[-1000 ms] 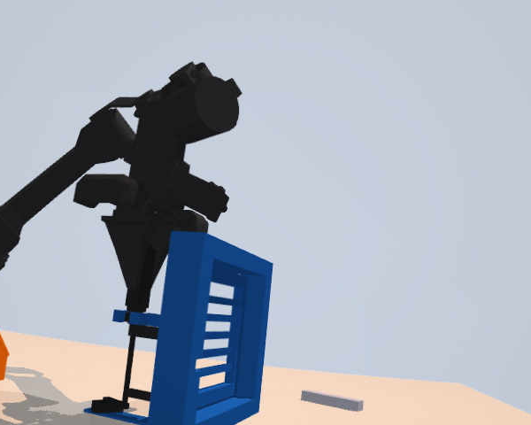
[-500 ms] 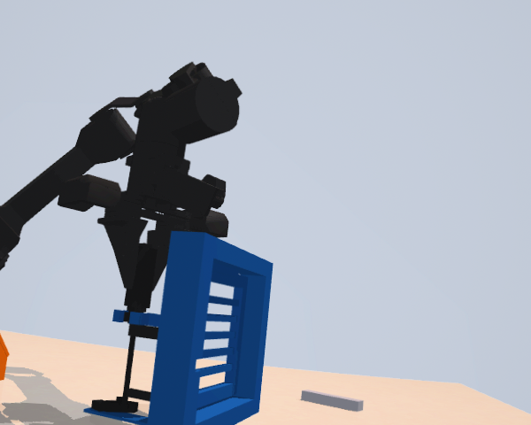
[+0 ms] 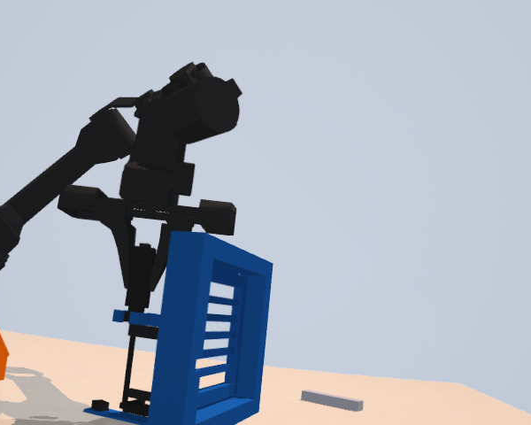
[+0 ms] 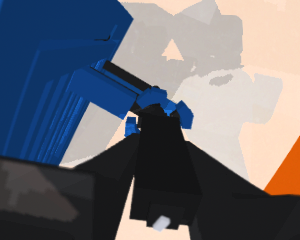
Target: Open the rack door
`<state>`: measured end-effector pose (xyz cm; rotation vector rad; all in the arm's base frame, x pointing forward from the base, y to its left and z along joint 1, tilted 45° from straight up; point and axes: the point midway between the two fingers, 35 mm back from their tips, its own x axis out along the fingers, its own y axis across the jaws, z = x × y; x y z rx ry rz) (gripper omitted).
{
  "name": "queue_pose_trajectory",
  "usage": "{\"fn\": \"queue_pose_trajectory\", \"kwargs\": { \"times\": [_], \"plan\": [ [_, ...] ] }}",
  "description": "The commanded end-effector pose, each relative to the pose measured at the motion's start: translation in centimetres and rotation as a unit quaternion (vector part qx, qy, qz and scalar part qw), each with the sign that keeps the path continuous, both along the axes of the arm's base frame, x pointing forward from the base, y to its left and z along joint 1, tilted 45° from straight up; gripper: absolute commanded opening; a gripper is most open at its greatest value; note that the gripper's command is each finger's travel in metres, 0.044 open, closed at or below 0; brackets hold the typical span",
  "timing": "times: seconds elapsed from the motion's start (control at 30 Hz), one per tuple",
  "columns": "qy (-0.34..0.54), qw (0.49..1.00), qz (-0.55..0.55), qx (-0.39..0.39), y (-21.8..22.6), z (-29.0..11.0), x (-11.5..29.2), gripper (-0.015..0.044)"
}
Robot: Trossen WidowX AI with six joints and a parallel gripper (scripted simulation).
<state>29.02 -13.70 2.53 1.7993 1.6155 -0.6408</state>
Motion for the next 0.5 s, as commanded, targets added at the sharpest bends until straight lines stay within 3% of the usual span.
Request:
{"fn": "queue_pose_trajectory", "kwargs": {
  "times": [0.0,0.33,0.47],
  "plan": [
    [0.074,0.994,-0.079,0.013,-0.05,-0.01,0.0,0.0012],
    [0.235,0.939,-0.248,0.043,-0.05,-0.01,0.0,0.0012],
    [0.245,0.933,-0.259,0.045,-0.05,-0.01,0.0,0.0012]
  ]
}}
